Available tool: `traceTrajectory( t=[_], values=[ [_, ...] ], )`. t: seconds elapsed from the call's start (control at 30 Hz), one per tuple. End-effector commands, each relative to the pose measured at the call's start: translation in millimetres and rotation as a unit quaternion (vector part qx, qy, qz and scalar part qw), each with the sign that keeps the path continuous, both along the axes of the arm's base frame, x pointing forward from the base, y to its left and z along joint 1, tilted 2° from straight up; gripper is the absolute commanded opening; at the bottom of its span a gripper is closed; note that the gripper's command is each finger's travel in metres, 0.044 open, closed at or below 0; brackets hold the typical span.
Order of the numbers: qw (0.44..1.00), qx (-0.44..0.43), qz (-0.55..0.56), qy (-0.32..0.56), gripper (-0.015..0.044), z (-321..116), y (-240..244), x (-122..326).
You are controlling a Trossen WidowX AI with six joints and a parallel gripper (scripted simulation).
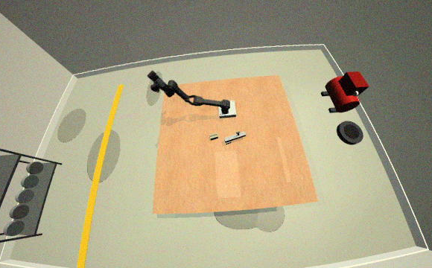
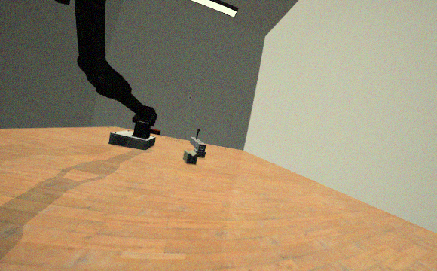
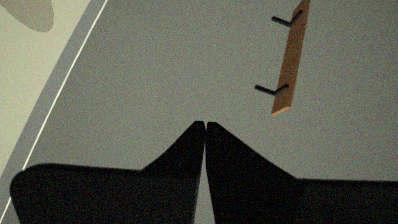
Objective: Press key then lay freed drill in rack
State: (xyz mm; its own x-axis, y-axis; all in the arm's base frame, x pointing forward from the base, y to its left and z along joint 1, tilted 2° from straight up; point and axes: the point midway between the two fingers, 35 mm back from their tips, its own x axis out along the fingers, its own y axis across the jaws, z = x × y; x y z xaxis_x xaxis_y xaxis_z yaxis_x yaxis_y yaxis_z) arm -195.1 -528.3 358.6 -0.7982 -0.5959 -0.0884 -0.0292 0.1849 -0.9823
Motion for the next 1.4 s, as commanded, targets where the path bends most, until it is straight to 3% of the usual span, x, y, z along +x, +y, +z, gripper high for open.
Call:
traceTrajectory(
  t=[0.0, 0.3, 0.77, 1.07, 1.37],
  values=[
    [0.998, -0.052, -0.001, 0.031, 0.0, 50.3, 23.9, -7.9],
    [0.994, -0.084, -0.007, 0.077, 0.0, 91.8, 52.9, -18.2],
    [0.951, -0.252, -0.038, 0.174, 0.0, 213.3, 157.3, -29.4],
    [0.886, -0.352, -0.085, 0.289, 0.0, 294.0, 266.5, -8.4],
    [0.794, -0.447, -0.136, 0.39, 0.0, 340.4, 387.2, 27.9]
  ],
)
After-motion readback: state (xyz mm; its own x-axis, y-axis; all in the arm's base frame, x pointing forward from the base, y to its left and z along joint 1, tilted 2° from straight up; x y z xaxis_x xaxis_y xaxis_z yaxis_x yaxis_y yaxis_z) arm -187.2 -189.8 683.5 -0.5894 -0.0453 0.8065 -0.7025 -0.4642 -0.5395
